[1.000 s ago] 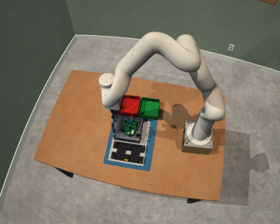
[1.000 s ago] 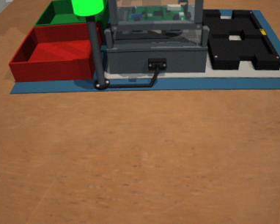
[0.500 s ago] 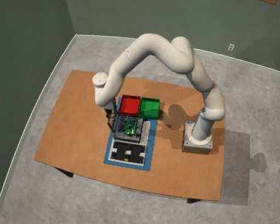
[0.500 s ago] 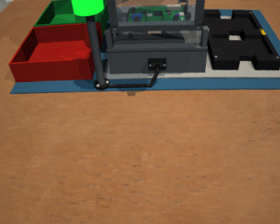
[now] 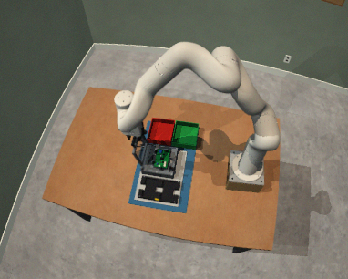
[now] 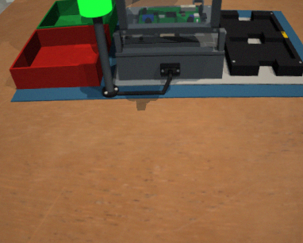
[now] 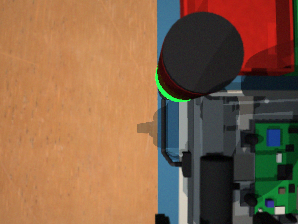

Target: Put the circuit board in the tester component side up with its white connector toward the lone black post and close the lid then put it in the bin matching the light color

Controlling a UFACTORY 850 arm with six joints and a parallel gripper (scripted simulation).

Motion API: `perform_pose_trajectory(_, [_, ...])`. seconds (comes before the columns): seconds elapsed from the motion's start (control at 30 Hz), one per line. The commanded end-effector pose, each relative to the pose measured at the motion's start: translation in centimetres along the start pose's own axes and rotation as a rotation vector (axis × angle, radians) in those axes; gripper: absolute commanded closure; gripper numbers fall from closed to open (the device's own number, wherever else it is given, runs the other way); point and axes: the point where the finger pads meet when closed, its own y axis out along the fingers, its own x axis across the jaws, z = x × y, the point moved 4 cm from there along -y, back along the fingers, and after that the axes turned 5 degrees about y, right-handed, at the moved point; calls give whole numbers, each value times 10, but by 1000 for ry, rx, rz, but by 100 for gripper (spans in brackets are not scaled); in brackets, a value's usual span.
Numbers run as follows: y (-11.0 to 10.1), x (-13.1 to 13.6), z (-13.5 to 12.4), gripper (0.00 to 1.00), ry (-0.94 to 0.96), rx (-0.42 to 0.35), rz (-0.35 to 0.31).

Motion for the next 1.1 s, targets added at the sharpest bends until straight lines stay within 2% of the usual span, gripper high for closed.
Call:
perform_pose_trajectory(0.0, [-1, -1, 0, 48, 0, 0, 1])
perform_pose_trajectory(1.07, [-5, -1, 0, 48, 0, 0, 1])
